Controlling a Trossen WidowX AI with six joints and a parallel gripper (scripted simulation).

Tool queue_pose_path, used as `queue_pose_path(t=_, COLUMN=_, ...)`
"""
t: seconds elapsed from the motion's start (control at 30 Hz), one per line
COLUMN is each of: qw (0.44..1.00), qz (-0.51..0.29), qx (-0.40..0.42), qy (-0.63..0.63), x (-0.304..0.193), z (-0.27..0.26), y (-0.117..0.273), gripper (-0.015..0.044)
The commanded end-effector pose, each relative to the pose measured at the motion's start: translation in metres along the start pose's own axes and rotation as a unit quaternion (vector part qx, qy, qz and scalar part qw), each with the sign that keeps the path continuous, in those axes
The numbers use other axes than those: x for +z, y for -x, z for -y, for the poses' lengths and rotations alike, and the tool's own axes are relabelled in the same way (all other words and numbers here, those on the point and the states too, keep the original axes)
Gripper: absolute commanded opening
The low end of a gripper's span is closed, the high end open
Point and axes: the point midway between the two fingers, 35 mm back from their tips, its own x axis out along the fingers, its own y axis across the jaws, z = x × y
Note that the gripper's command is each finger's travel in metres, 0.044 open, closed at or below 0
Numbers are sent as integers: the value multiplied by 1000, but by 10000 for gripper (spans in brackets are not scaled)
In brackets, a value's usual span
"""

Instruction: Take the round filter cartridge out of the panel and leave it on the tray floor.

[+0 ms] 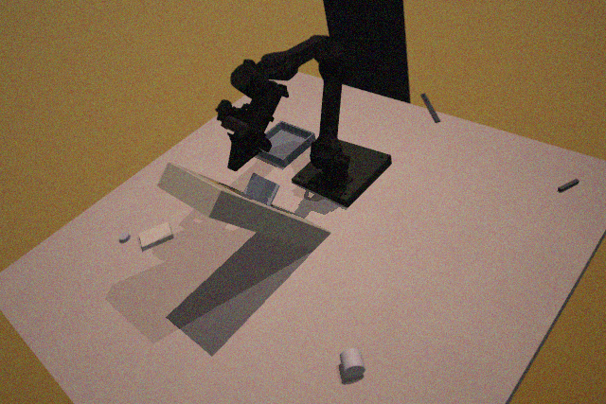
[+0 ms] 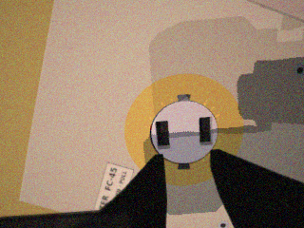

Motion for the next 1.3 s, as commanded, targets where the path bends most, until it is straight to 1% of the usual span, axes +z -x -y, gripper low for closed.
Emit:
queue_pose_path(t=0.0, qw=1000, qz=-4, qx=-5, qy=4, x=-2, z=2, y=-10, gripper=114)
queue_pose_path(t=0.57, qw=1000, qz=-3, qx=-4, qy=4, x=-2, z=4, y=-36, gripper=114)
queue_pose_path(t=1.27, qw=1000, qz=-3, qx=-4, qy=4, x=-3, z=5, y=-36, gripper=114)
